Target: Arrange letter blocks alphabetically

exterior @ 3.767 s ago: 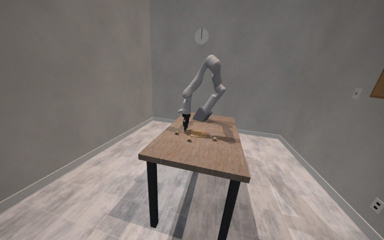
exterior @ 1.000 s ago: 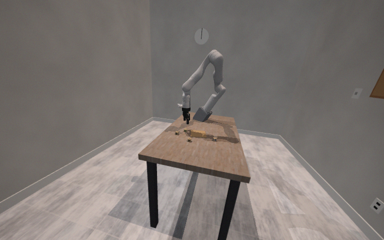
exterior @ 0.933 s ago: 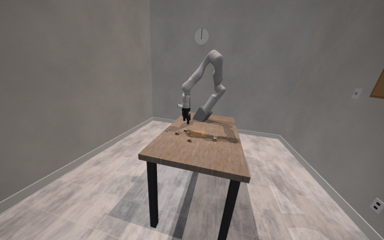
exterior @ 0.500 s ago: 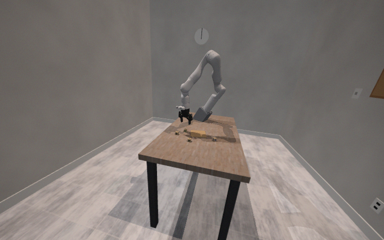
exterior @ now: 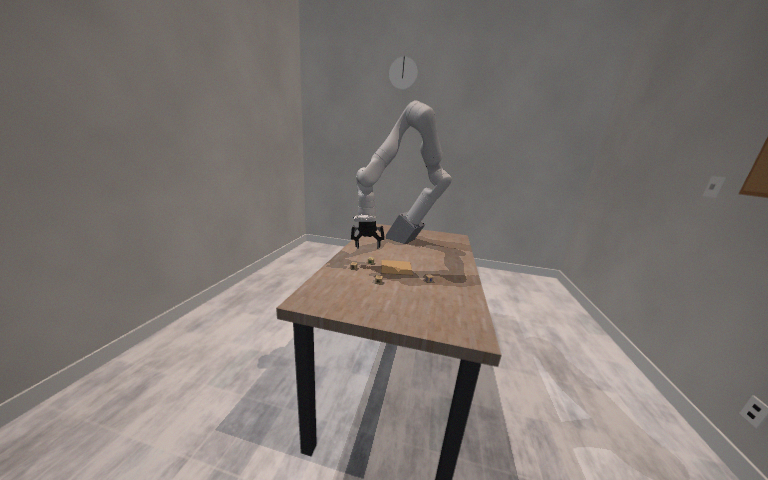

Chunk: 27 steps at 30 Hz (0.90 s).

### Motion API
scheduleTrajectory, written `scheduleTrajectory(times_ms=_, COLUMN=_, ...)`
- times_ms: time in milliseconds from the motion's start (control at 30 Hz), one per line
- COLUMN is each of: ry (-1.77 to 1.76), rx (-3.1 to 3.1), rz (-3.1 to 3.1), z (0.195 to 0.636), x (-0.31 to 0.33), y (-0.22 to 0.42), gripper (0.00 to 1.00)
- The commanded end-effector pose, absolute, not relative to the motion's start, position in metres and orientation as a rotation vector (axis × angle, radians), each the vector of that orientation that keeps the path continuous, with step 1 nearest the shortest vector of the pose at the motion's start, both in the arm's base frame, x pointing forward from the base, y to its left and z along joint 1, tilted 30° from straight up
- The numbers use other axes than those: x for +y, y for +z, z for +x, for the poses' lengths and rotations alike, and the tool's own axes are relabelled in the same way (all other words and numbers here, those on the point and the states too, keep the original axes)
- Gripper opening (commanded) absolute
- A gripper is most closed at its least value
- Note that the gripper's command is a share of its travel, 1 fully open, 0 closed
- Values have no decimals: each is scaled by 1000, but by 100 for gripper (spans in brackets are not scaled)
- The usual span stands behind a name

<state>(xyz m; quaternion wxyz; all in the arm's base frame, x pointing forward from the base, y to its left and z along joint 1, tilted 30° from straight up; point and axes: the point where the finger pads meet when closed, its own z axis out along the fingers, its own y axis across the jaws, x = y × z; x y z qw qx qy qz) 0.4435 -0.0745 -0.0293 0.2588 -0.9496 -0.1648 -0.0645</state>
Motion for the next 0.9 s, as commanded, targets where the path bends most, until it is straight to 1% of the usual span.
scheduleTrajectory(times_ms=0, ry=-219, rx=-551, rz=-2558, z=448, x=-81, y=-31, gripper=100)
scheduleTrajectory(times_ms=633, ry=-489, rx=-1456, rz=-2283, z=479, x=-98, y=-30, gripper=100)
scheduleTrajectory(times_ms=867, ry=-545, rx=-1647, rz=-2189, z=487, x=-103, y=-29, gripper=100)
